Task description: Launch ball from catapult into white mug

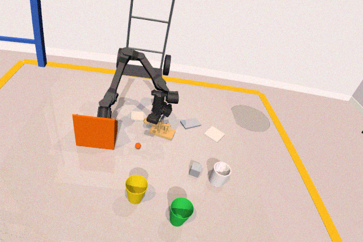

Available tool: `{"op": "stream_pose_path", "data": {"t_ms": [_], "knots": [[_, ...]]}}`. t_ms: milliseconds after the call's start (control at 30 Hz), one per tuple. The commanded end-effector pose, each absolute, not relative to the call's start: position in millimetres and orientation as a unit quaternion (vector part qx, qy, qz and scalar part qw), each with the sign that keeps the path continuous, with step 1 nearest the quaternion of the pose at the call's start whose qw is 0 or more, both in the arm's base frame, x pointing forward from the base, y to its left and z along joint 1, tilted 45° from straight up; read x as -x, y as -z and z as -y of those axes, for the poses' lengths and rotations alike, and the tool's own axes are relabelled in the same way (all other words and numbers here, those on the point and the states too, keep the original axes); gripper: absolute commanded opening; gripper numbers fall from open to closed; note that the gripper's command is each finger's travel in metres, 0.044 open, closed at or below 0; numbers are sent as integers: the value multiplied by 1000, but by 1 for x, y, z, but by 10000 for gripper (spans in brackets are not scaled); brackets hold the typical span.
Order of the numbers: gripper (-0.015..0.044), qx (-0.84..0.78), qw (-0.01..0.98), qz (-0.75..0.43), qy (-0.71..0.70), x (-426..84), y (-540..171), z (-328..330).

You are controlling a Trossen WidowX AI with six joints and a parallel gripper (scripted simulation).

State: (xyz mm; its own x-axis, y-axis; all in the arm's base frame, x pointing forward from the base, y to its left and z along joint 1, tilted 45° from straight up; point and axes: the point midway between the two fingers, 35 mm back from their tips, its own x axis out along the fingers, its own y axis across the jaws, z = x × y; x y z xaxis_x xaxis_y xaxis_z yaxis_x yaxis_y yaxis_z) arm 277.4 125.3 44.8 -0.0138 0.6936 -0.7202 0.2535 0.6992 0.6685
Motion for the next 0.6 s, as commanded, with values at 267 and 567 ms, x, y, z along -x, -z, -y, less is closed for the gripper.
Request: {"op": "stream_pose_path", "data": {"t_ms": [267, 567], "knots": [[0, -344, 612, -689, -180, -277, -44, -126], [210, -344, 605, -696, -176, -255, -63, -113]]}}
